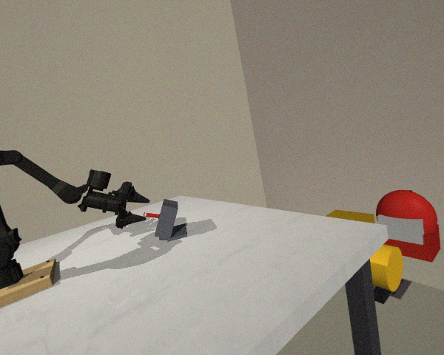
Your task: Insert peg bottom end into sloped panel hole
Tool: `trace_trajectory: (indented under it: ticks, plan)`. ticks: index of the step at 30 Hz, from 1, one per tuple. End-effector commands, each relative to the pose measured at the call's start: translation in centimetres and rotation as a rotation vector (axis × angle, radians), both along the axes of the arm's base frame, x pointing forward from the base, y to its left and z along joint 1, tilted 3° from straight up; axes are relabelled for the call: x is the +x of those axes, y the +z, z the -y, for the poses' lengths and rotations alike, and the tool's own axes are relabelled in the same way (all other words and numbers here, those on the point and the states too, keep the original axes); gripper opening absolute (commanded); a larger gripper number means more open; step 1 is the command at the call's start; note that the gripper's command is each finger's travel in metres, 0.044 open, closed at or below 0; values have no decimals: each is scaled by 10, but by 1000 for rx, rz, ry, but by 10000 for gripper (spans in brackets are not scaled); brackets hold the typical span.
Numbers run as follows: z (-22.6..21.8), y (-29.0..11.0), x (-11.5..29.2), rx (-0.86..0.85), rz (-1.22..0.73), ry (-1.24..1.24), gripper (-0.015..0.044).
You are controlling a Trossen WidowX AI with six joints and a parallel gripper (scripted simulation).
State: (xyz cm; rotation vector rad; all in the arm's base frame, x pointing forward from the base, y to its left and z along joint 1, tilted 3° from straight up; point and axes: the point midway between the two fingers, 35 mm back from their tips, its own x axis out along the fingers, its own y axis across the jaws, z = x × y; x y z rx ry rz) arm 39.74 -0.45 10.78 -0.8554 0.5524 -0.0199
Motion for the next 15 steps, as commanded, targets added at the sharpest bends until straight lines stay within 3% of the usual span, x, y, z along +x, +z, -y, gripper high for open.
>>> trace_trajectory:
  ticks: [1,15]
  plan:
    - [-1,-1,-5,2,-9,-5,440]
    - [-5,7,-16,2,-9,-4,440]
